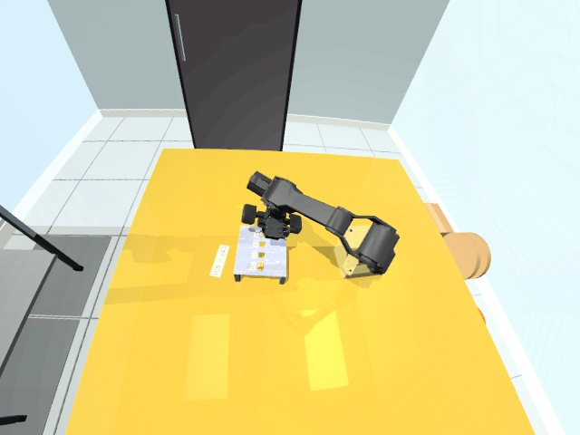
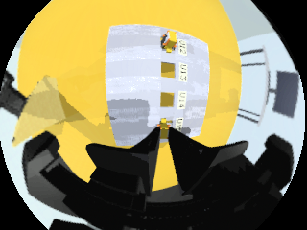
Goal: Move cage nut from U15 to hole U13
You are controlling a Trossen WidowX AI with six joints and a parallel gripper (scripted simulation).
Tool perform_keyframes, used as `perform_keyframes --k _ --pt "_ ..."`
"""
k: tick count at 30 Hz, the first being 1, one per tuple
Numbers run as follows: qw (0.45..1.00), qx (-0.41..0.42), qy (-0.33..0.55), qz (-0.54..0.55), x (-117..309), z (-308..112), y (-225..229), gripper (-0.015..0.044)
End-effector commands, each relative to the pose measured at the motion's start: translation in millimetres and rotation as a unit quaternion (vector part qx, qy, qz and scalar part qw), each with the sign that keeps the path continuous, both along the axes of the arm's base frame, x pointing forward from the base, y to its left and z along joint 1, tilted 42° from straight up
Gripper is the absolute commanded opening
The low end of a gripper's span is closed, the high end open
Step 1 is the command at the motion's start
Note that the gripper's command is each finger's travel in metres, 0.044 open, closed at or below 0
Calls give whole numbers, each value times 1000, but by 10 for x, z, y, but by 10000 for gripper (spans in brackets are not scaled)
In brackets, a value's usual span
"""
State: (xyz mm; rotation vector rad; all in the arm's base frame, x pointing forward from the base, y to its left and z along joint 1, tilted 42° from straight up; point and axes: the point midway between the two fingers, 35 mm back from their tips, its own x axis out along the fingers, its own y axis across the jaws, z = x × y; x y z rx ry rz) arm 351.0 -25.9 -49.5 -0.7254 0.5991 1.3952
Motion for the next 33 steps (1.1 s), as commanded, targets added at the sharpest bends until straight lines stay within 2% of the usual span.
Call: perform_keyframes --k 1,33 --pt "1000 1 -3 -4 -2 11 2 31" --pt "1000 2 -19 -18 -11 15 -1 31"
